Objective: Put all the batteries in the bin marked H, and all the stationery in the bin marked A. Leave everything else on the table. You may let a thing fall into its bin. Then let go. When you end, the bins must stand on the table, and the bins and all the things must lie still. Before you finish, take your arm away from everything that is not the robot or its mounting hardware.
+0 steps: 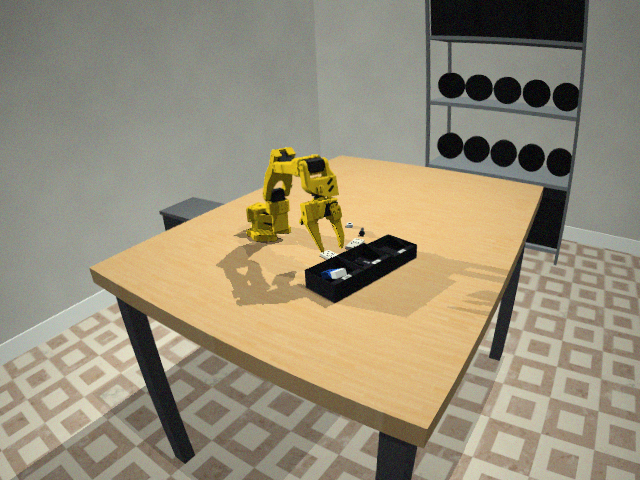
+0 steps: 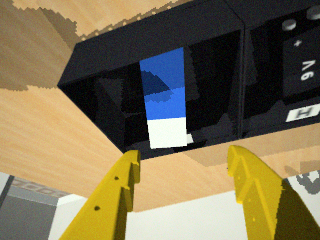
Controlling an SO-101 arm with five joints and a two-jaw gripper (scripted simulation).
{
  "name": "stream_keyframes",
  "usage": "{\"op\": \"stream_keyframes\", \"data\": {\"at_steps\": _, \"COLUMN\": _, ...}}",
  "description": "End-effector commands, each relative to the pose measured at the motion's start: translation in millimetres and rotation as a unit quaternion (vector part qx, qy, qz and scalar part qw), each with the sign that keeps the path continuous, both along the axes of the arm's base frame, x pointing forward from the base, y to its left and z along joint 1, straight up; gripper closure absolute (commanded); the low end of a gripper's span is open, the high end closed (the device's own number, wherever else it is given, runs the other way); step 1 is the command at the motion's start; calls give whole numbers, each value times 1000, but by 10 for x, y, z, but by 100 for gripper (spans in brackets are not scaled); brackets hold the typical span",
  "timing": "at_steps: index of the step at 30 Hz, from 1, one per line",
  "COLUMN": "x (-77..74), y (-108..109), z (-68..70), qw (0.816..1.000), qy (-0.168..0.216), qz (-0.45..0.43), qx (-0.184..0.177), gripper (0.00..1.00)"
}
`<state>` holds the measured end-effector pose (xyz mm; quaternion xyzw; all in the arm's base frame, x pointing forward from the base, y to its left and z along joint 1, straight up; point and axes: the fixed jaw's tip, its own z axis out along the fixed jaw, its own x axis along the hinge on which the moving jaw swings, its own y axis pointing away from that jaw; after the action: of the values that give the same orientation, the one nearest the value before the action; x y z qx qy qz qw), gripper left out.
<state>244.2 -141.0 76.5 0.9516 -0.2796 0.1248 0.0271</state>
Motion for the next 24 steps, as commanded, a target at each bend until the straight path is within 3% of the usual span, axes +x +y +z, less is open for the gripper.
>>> {"op": "stream_keyframes", "data": {"at_steps": 1, "x": 29, "y": 27, "z": 213, "qw": 999, "qy": -38, "qz": -19, "qx": -11, "gripper": 78}}
{"op": "stream_keyframes", "data": {"at_steps": 13, "x": -8, "y": 142, "z": 260, "qw": 993, "qy": -49, "qz": -102, "qx": 17, "gripper": 78}}
{"op": "stream_keyframes", "data": {"at_steps": 24, "x": -71, "y": 309, "z": 323, "qw": 971, "qy": -64, "qz": -223, "qx": 57, "gripper": 78}}
